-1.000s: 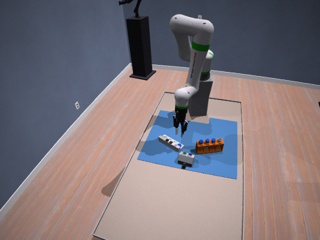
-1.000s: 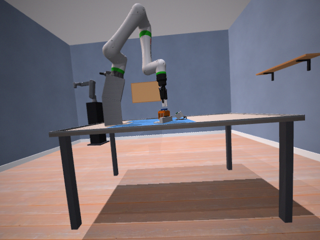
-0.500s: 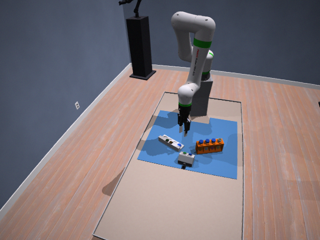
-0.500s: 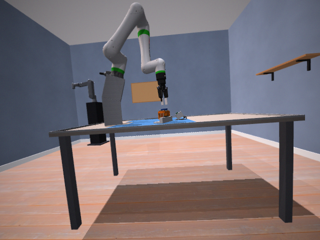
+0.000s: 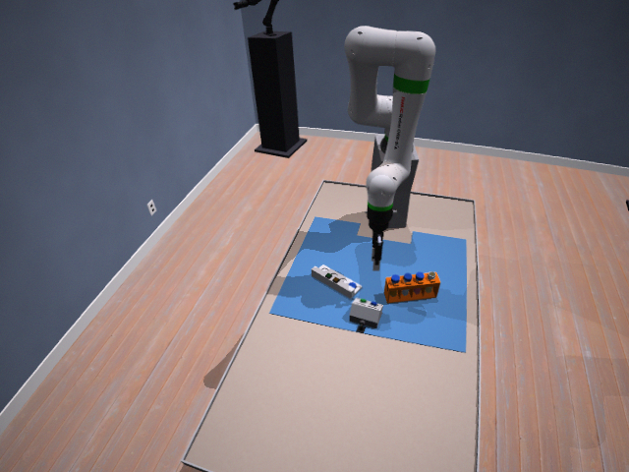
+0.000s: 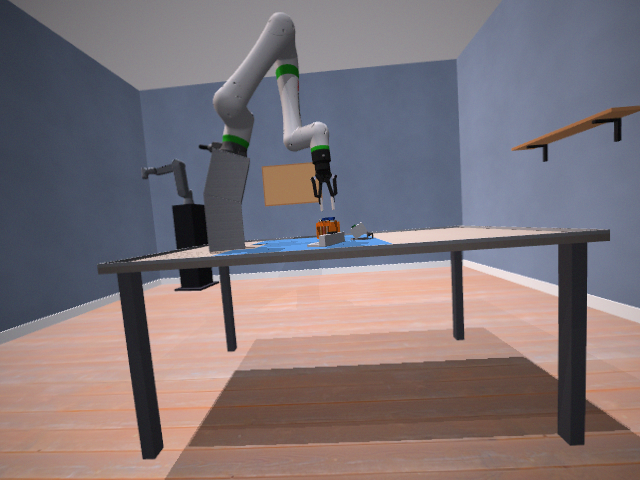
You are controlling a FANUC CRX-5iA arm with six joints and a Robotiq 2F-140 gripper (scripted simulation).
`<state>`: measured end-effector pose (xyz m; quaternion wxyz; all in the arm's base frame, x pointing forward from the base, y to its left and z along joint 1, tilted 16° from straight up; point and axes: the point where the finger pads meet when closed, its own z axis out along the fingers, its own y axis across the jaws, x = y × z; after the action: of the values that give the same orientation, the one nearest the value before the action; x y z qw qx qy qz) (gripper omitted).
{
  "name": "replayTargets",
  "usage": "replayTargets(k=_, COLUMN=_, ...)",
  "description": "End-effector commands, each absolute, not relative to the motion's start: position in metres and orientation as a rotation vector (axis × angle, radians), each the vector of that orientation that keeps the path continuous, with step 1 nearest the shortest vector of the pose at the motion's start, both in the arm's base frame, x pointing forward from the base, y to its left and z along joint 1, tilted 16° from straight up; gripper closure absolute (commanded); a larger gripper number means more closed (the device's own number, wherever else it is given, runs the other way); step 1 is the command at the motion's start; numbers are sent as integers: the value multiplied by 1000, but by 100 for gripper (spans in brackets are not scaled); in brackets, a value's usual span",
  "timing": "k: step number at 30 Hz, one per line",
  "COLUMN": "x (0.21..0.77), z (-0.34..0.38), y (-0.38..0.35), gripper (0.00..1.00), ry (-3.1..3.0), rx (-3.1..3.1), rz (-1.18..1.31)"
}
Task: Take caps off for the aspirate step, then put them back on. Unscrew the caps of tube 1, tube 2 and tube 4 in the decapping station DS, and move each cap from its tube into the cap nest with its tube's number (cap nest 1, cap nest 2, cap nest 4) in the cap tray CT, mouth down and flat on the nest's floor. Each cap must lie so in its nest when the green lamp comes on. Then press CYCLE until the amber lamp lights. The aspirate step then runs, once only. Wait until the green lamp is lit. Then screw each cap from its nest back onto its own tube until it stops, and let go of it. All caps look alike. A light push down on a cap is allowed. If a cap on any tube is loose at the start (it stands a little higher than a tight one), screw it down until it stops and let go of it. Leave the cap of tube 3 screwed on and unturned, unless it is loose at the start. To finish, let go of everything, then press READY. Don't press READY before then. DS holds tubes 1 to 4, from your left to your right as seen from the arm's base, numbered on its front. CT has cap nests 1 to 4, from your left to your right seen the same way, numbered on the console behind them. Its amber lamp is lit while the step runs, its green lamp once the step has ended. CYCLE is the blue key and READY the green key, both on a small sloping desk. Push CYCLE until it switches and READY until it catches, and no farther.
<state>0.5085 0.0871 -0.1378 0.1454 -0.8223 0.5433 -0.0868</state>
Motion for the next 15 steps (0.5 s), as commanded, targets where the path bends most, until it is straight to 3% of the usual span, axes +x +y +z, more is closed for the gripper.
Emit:
replayTargets(k=1, x=503, z=-136, y=112, gripper=65, ry=1895, rx=-2162, rz=-149)
replayTargets(k=15, x=484, z=-131, y=184, gripper=65, ry=2036, rx=-2023, rz=-122)
